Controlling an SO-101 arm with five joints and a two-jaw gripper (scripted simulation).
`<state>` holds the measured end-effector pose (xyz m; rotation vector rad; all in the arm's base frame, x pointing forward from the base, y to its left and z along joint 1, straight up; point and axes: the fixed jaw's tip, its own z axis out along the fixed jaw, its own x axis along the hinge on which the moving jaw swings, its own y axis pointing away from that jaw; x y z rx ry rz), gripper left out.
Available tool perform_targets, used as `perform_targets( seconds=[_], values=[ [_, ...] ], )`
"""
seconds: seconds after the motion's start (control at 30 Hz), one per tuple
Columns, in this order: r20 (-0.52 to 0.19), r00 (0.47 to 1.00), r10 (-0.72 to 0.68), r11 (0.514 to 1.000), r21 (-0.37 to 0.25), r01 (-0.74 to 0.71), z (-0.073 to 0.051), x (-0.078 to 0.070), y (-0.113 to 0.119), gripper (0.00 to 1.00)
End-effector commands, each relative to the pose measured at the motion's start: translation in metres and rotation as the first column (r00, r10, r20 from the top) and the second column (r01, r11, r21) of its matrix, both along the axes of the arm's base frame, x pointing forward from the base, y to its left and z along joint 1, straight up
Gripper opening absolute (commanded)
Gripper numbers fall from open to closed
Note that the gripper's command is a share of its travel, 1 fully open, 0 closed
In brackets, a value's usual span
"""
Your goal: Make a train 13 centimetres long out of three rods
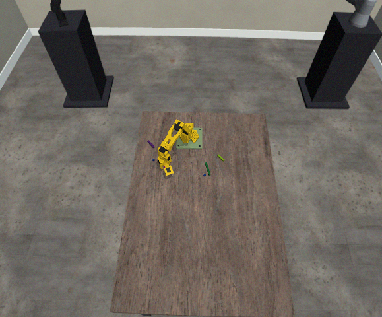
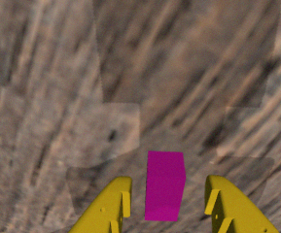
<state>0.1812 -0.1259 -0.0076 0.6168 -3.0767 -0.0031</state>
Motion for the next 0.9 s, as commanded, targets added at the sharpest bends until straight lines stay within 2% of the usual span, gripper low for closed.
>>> perform_targets(
  seconds=[0.0,0.47,0.87],
  values=[
    [-0.026,1.000,-0.013,1.000,0.020,0.013,-0.0066,-0.0051,0.0022,0.12],
    [-0.026,1.000,-0.013,1.000,0.020,0.013,-0.0066,-0.0051,0.0022,0.02],
    [-0.026,1.000,-0.013,1.000,0.020,0.013,-0.0066,-0.0051,0.0022,0.00]
  ],
)
